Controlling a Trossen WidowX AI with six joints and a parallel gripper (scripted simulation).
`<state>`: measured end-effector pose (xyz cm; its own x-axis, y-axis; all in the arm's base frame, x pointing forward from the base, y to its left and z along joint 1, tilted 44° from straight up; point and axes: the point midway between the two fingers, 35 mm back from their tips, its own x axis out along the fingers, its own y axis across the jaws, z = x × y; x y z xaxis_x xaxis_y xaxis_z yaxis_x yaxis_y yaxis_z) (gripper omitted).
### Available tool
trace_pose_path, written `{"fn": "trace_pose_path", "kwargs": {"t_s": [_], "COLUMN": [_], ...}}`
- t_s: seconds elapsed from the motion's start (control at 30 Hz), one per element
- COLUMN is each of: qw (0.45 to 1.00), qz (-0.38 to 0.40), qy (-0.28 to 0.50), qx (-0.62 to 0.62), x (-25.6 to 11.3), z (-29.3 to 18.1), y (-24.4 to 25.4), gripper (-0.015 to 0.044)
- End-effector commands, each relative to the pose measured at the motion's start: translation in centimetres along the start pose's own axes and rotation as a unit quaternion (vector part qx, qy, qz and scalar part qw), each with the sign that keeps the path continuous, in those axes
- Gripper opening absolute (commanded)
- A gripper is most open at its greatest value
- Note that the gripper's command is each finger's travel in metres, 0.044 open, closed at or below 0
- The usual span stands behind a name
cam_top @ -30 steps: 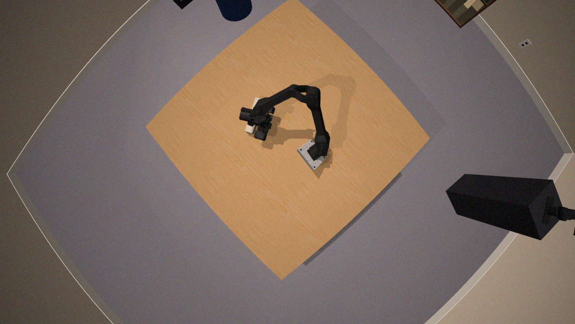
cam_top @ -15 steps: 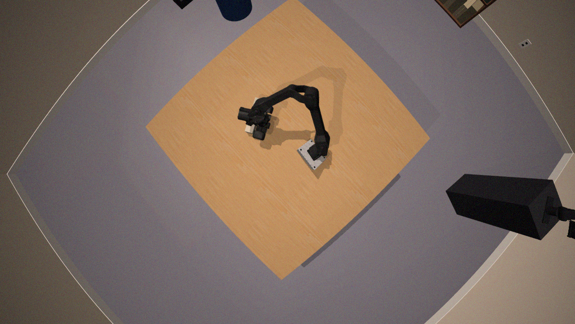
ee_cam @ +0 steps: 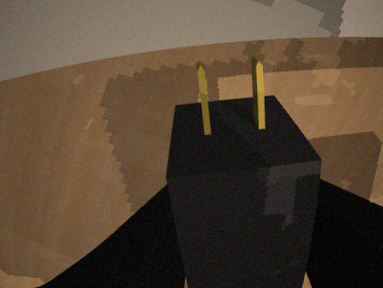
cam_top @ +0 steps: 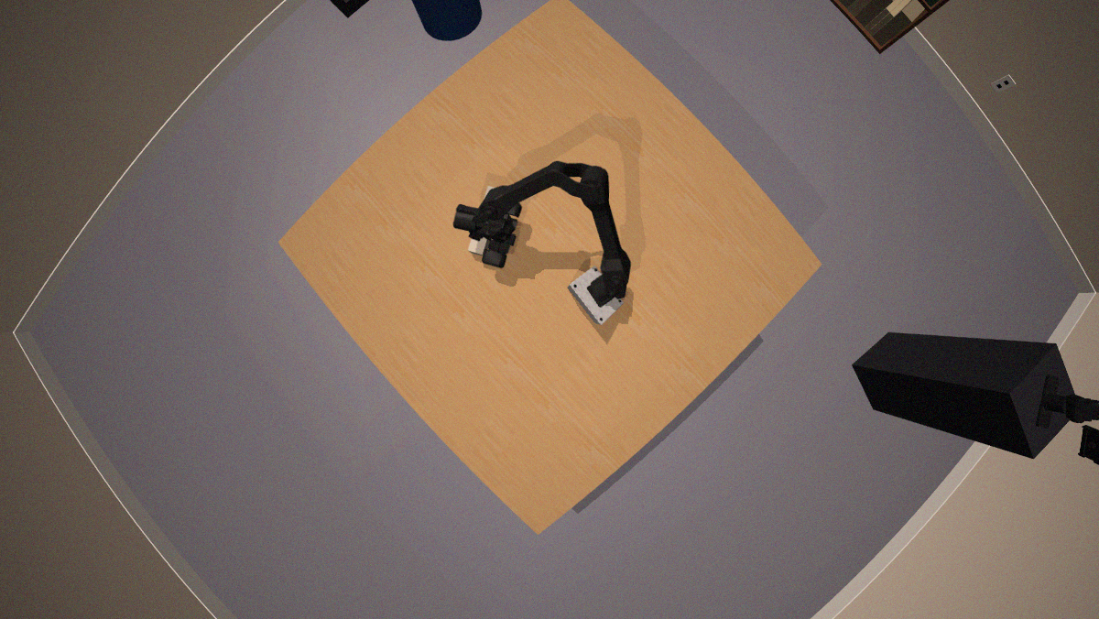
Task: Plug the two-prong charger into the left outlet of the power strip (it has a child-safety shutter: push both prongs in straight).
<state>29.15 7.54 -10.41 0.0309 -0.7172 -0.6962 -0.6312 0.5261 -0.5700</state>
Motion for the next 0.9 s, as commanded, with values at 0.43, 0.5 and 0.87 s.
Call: {"fn": "trace_pose_path", "kwargs": {"t_s": [0.43, 0.5, 0.87], "qw": [1.000, 1.000, 1.000], "qz": [0.002, 0.002, 0.002], "qy": [-0.001, -0.001, -0.001], "qx": [-0.001, -0.001, -0.001], "x": [-0.13, -0.14, -0.16], "z": [0.43, 0.47, 0.69], "y": [0.03, 0.02, 0.02], "gripper": [0.0000, 0.0000, 0.0000]}}
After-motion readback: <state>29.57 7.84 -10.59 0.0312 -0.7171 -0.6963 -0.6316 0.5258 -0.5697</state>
